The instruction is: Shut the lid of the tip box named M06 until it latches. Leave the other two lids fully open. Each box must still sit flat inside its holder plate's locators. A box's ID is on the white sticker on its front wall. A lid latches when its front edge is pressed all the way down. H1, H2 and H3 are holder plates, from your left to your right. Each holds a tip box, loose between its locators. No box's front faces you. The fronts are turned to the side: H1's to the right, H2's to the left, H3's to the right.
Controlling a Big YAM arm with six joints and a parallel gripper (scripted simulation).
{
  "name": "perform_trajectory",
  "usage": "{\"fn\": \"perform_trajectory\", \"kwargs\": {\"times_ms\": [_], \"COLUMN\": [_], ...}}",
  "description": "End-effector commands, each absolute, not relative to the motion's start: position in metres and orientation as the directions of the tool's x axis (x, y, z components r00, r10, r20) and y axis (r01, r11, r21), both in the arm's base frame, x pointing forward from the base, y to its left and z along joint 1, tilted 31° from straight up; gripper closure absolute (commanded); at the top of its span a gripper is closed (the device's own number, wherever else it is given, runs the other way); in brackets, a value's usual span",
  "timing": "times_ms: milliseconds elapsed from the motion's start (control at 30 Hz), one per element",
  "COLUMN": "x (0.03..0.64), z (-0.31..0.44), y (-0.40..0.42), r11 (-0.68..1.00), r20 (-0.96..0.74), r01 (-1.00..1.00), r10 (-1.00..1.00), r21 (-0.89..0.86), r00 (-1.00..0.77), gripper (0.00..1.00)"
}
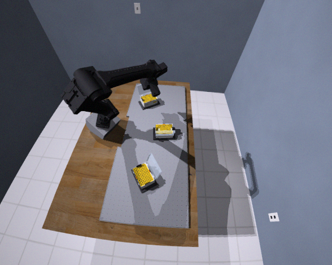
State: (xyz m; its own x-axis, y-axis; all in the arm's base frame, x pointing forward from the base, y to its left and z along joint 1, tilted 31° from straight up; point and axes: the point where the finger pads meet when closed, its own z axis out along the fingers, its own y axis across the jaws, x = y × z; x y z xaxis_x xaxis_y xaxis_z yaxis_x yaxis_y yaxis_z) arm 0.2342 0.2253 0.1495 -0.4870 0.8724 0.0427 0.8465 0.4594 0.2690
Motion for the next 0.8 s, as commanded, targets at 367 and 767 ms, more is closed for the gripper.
{"fn": "perform_trajectory", "kwargs": {"times_ms": [367,767], "x": [0.237,0.227], "z": [0.156,0.135], "y": [0.263,0.311], "r11": [0.604,0.824], "r20": [-0.036,-0.174], "r01": [0.755,0.550], "r10": [0.786,0.567], "r21": [0.254,0.138], "r00": [-0.617,-0.805], "gripper": [1.00,1.00]}}
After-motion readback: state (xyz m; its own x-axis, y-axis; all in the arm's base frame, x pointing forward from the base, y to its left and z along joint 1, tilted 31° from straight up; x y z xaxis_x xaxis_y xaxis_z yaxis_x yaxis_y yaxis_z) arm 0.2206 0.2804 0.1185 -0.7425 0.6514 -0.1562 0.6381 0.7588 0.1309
